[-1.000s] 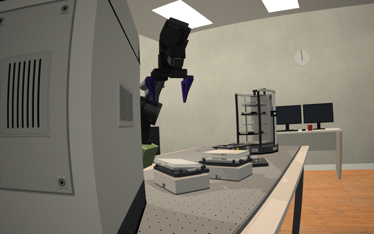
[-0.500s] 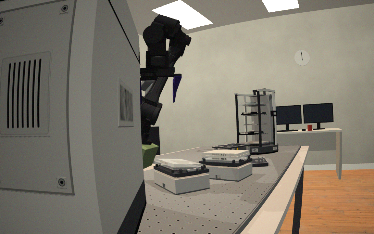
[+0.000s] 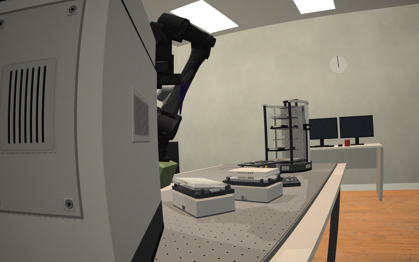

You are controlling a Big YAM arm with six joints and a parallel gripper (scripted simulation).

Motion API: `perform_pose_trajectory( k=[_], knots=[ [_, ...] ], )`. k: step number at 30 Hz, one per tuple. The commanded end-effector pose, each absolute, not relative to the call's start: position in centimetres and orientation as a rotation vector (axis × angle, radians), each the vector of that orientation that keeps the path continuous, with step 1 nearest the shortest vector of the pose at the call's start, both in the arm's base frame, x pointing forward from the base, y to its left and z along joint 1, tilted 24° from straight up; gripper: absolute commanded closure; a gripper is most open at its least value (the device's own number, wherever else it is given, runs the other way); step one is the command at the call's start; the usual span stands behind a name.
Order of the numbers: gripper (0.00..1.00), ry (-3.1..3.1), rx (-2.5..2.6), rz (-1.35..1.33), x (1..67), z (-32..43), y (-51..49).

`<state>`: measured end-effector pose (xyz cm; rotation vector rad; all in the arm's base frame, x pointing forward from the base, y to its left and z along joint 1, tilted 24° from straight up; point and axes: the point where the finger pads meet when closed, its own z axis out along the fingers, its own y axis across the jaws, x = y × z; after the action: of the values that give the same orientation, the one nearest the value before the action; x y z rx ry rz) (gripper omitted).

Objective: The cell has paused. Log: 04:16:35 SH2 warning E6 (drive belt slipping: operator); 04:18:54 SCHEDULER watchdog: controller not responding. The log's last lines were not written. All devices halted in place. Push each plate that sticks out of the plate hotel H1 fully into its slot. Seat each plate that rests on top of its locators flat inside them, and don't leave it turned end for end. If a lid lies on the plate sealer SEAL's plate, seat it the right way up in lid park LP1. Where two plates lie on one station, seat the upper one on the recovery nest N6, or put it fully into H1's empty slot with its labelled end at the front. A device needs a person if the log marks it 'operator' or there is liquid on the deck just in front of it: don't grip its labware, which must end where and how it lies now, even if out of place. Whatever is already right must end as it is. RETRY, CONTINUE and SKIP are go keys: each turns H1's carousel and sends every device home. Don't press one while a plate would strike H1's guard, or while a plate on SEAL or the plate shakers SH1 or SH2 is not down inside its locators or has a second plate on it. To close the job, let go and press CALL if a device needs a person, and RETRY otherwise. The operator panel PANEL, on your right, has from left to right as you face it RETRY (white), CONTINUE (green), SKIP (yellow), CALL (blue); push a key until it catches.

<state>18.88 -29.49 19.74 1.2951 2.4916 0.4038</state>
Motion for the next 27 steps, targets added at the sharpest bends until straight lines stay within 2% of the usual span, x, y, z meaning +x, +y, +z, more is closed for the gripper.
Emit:
perform_pose_trajectory(
  k=[1,14,27],
  knots=[
    [0.0,2.466,1.242,0.331,19.0,21.6,-32.8],
    [0.0,2.468,1.244,0.327,17.5,20.5,-36.2],
    [0.0,2.609,0.833,0.24,17.6,20.7,-36.4]
  ],
)
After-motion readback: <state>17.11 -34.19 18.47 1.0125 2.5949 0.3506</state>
